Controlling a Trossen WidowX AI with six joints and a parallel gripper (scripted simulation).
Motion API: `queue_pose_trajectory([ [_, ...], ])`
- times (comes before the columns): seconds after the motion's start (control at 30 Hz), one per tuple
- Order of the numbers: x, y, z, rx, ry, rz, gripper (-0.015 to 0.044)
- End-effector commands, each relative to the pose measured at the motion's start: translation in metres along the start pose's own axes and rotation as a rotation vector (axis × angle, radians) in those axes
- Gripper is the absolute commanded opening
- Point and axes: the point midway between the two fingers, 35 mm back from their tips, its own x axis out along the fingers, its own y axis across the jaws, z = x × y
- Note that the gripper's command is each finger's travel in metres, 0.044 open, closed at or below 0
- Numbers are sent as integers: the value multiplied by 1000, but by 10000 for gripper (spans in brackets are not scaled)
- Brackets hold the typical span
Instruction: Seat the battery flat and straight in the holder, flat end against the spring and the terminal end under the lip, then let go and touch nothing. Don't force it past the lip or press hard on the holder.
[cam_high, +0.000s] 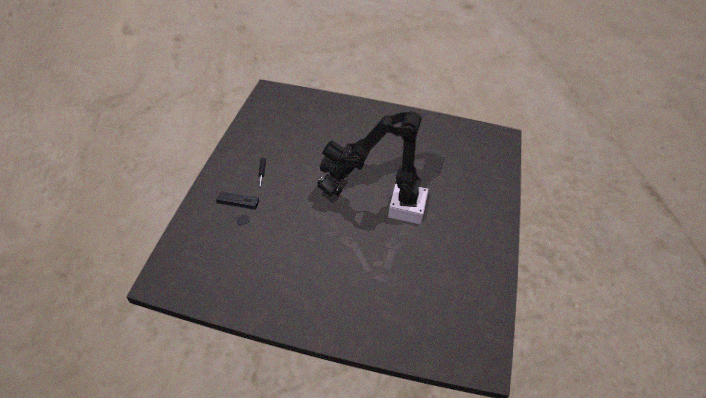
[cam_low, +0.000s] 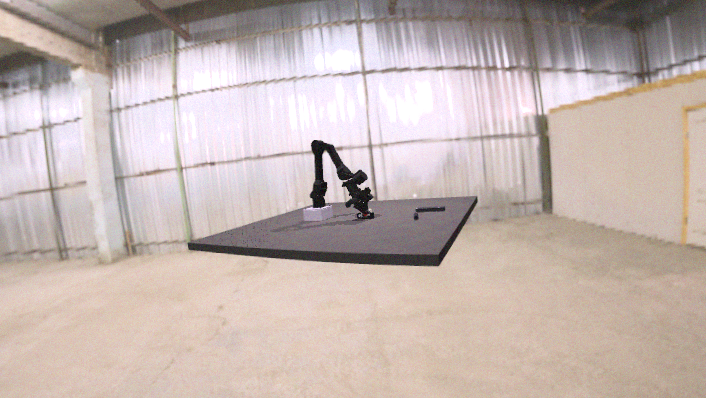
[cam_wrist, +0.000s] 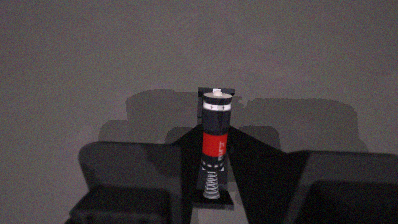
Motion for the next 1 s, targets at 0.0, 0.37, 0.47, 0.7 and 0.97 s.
queue_pose_trajectory([
  [0.0,-1,0,-3,6,-3,-3,67],
  [0.37,-5,0,-13,6,-2,-4,67],
  [0.47,-7,0,-16,6,-1,-4,67],
  [0.7,-8,0,-19,6,3,-3,67],
  [0.97,-8,-1,-19,5,16,-5,67],
])
